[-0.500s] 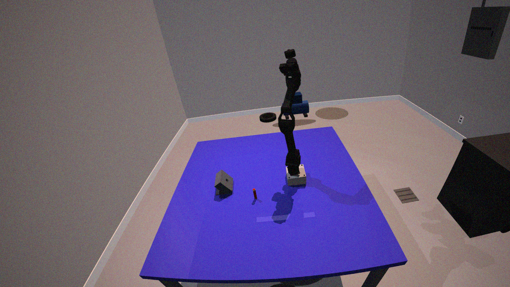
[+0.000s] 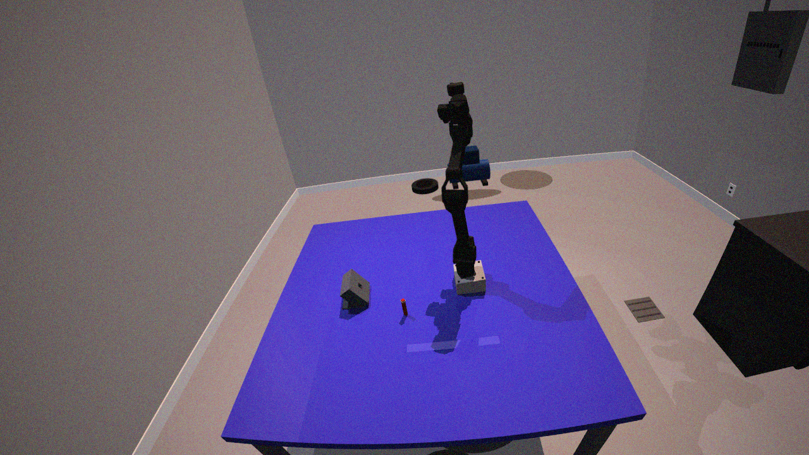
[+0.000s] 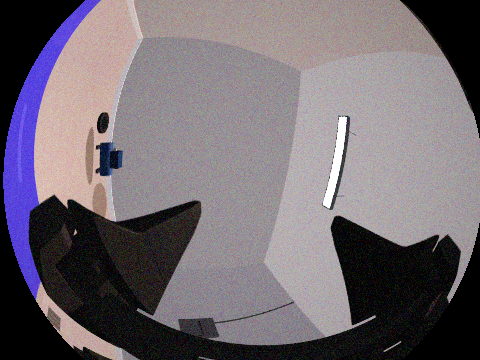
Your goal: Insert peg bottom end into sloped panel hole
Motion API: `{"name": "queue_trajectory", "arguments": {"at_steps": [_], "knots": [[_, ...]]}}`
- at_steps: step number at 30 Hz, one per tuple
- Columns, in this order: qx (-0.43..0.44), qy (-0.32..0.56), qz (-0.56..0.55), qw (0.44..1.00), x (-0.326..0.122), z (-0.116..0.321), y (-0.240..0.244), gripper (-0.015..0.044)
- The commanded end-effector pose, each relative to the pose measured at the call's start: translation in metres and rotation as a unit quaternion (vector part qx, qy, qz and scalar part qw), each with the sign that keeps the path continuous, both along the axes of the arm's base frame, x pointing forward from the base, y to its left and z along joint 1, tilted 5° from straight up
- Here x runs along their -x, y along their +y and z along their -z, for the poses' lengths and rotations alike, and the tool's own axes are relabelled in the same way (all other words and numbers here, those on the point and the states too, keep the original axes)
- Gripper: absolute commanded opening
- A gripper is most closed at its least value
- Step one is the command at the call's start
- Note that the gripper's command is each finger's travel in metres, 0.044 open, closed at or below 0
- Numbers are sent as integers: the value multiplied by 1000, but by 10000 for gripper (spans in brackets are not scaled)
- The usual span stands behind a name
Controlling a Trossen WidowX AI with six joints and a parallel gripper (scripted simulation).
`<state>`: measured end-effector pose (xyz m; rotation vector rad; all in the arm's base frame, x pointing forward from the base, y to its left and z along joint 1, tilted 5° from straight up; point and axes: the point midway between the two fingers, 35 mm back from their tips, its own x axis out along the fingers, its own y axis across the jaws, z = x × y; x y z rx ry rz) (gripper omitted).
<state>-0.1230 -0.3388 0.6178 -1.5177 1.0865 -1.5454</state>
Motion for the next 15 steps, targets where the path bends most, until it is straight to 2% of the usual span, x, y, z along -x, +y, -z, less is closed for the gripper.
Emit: {"name": "queue_trajectory", "arguments": {"at_steps": [1, 15], "knots": [[-17, -28, -27, 999, -14, 12, -12, 440], [-71, -106, -109, 986, -62, 44, -38, 440]]}}
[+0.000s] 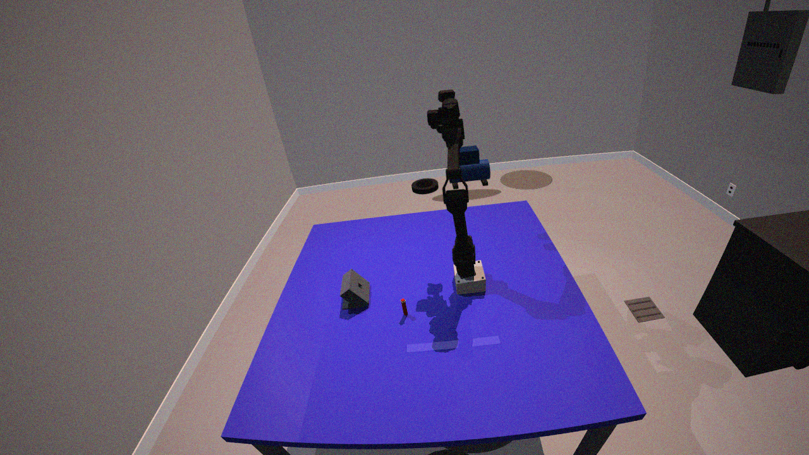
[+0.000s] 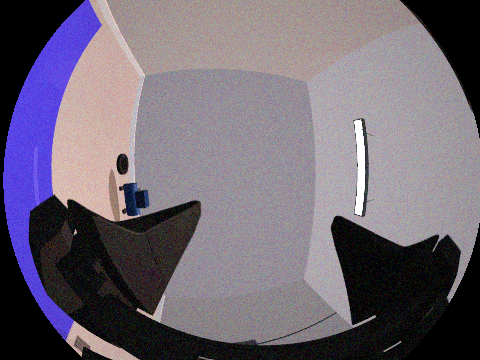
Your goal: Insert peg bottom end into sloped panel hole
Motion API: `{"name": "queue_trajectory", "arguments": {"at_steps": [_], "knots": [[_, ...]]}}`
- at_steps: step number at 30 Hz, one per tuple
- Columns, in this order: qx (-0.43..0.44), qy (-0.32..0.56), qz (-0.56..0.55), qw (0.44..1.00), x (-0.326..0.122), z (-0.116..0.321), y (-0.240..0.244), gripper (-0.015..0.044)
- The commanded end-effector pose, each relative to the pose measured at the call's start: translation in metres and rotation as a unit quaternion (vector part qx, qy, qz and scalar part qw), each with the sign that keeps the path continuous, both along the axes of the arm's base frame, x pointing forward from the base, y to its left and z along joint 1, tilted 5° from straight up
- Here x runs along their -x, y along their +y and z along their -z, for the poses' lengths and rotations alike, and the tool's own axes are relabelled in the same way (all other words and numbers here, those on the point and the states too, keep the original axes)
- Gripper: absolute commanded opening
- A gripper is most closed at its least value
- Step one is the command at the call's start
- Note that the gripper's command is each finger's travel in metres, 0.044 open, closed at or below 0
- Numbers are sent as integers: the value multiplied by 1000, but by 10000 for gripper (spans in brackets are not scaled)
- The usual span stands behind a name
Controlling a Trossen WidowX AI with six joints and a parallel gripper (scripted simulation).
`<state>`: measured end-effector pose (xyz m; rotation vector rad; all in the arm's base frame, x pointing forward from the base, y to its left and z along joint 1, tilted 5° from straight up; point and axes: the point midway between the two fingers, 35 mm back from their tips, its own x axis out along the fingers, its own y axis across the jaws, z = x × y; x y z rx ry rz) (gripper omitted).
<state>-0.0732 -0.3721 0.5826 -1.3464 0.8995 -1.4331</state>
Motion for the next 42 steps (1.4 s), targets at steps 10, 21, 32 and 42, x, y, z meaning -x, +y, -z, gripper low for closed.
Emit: {"name": "queue_trajectory", "arguments": {"at_steps": [10, 21, 32, 42], "knots": [[-68, -68, -78, 992, -55, 38, -24, 440], [-117, -112, -145, 976, -107, 65, -33, 440], [-183, -144, -197, 952, -160, 99, -37, 440], [-245, -165, -234, 926, -207, 131, -31, 440]]}}
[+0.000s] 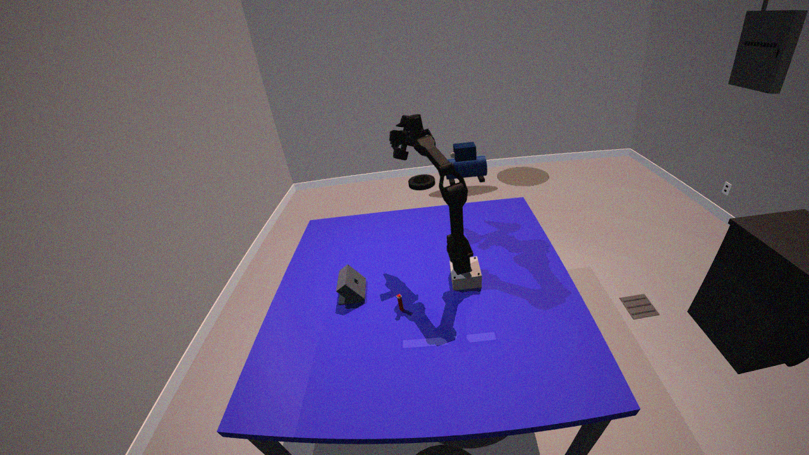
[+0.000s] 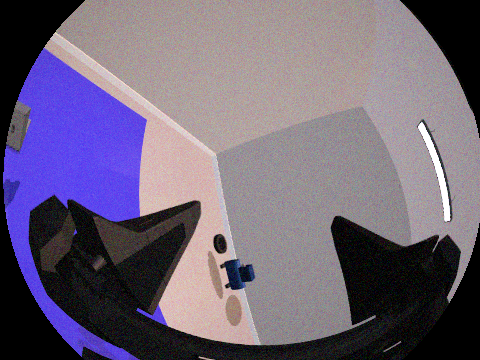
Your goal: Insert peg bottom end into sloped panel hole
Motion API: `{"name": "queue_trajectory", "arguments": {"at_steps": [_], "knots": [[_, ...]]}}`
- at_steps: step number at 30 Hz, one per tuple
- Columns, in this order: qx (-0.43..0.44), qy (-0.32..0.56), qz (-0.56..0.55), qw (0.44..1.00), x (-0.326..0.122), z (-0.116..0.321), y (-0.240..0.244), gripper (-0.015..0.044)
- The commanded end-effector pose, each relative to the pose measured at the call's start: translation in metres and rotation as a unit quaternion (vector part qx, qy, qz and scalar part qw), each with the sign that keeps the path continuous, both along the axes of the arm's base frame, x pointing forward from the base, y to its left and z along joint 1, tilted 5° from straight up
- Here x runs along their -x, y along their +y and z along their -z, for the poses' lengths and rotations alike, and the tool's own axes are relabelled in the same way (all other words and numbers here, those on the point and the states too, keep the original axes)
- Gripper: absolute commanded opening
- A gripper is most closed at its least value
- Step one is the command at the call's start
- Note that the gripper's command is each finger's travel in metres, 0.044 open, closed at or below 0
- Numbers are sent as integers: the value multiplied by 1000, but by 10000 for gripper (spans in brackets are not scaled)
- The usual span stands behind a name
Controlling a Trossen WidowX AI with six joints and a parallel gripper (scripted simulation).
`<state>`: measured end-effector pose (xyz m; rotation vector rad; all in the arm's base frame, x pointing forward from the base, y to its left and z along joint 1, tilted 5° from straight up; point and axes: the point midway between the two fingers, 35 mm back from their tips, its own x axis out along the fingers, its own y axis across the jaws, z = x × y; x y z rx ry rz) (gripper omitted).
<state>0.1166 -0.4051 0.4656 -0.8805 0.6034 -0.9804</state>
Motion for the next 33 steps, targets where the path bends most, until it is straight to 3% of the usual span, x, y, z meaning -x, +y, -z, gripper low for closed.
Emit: {"name": "queue_trajectory", "arguments": {"at_steps": [1, 33], "knots": [[-33, -8, -19, 999, -22, 17, 3, 440], [-238, -12, -153, 959, -161, 118, 78, 440]]}}
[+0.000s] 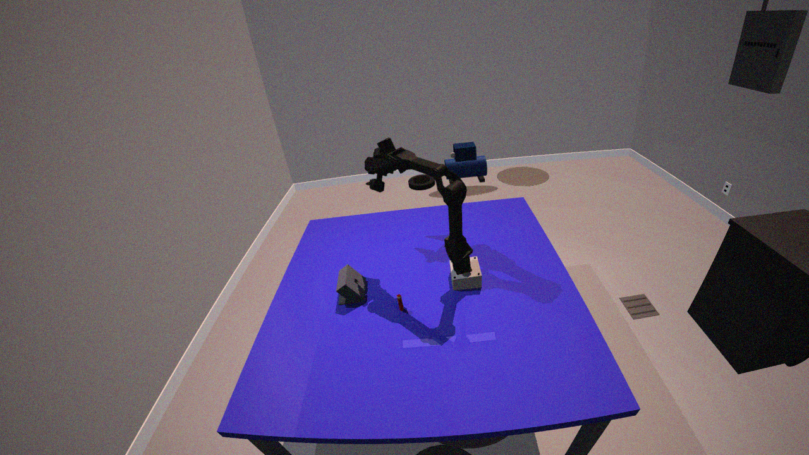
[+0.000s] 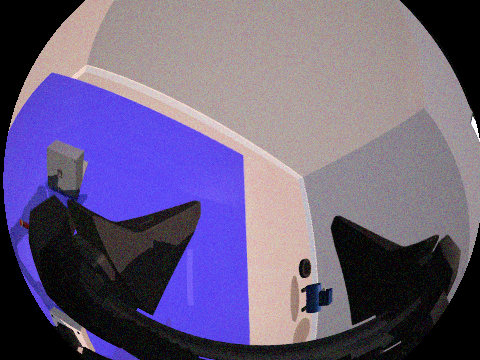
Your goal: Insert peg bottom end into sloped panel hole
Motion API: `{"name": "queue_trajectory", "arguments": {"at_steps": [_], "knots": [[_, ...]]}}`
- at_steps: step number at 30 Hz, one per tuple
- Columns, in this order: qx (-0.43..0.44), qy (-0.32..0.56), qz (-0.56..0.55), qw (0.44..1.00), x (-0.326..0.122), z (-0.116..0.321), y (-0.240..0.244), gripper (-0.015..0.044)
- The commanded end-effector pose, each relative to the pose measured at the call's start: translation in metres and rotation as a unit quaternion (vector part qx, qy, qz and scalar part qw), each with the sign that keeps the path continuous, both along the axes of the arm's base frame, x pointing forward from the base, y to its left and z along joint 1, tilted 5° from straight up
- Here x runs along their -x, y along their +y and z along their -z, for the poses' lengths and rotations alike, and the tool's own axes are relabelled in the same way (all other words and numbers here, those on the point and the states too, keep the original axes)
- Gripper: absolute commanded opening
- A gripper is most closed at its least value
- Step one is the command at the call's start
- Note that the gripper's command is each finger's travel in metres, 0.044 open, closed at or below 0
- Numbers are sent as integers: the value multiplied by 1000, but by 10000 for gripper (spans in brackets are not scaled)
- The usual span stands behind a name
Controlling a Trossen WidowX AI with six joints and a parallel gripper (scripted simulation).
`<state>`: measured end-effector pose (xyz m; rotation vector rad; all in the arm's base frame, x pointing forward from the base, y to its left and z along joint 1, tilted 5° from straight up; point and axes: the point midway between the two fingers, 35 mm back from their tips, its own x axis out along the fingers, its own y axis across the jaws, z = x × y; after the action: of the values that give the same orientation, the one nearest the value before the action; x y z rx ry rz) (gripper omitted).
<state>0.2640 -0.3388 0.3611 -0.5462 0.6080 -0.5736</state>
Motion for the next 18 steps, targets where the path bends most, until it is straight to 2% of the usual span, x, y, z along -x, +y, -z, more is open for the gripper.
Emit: {"name": "queue_trajectory", "arguments": {"at_steps": [1, 18], "knots": [[-32, 8, -16, 999, -17, 17, 15, 440], [-129, 47, -81, 987, -69, 70, 84, 440]]}}
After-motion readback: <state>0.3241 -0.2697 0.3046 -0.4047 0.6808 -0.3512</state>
